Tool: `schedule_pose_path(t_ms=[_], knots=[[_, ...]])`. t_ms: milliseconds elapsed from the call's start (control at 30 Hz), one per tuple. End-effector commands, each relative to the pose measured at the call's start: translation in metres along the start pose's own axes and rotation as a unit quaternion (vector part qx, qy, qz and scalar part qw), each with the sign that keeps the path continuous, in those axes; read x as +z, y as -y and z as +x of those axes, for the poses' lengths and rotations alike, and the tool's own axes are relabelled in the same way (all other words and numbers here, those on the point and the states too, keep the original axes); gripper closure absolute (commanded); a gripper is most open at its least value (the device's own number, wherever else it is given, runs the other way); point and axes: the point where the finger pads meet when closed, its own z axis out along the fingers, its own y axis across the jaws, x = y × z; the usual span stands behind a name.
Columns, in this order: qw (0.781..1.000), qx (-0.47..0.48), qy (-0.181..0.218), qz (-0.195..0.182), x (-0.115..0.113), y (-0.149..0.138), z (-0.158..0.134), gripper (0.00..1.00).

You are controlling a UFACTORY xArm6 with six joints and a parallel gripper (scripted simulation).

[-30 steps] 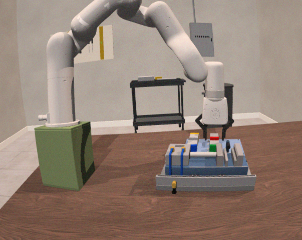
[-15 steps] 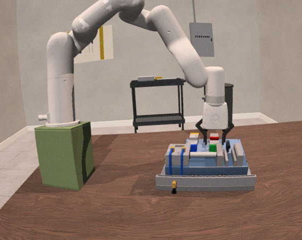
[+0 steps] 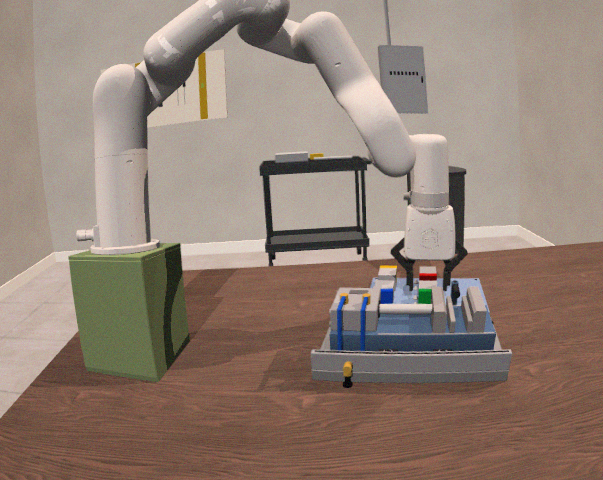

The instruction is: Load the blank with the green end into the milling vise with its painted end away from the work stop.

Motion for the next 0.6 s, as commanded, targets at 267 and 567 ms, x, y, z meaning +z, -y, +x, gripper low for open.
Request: schedule_pose_path(t_ms=[267,567], knots=[[1.0,0.0,-0.001,-0.002,-0.0061,-0.0016,0.0009,0.28],[1.0,0.0,-0.001,-0.002,-0.0083,-0.0016,0.0008,0.28]])
